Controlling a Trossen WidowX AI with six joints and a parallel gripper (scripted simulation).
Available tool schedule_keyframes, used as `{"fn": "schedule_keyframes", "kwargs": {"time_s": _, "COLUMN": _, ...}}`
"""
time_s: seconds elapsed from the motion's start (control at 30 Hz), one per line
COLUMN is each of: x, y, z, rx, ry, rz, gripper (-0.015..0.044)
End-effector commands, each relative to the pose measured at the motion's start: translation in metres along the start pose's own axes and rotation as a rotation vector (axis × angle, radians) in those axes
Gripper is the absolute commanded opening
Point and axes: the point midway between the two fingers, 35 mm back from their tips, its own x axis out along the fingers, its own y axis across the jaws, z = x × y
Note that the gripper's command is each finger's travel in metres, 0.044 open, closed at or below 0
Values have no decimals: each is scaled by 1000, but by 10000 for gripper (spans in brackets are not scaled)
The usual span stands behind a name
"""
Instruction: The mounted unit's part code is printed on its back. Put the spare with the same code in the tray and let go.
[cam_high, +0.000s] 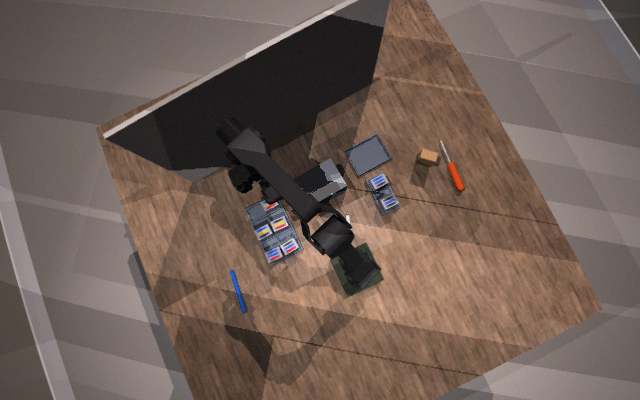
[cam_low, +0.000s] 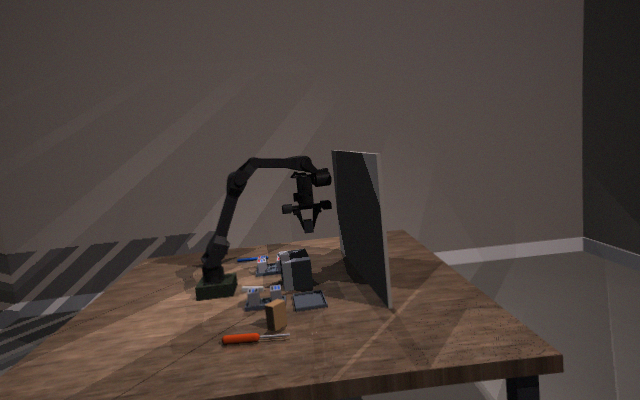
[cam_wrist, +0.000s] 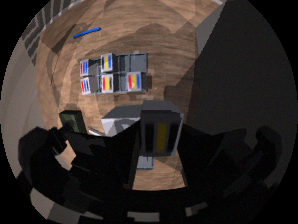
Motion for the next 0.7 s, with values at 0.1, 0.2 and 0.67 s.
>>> {"fn": "schedule_keyframes", "kwargs": {"time_s": 0.1, "x": -2, "y": -11, "z": -42, "rx": 1, "ry": 6, "rz": -5, "gripper": 0}}
{"fn": "schedule_keyframes", "kwargs": {"time_s": 0.2, "x": -2, "y": -14, "z": -61, "rx": 1, "ry": 8, "rz": -5, "gripper": 0}}
{"fn": "schedule_keyframes", "kwargs": {"time_s": 0.67, "x": -3, "y": -17, "z": -152, "rx": 1, "ry": 17, "rz": -5, "gripper": 0}}
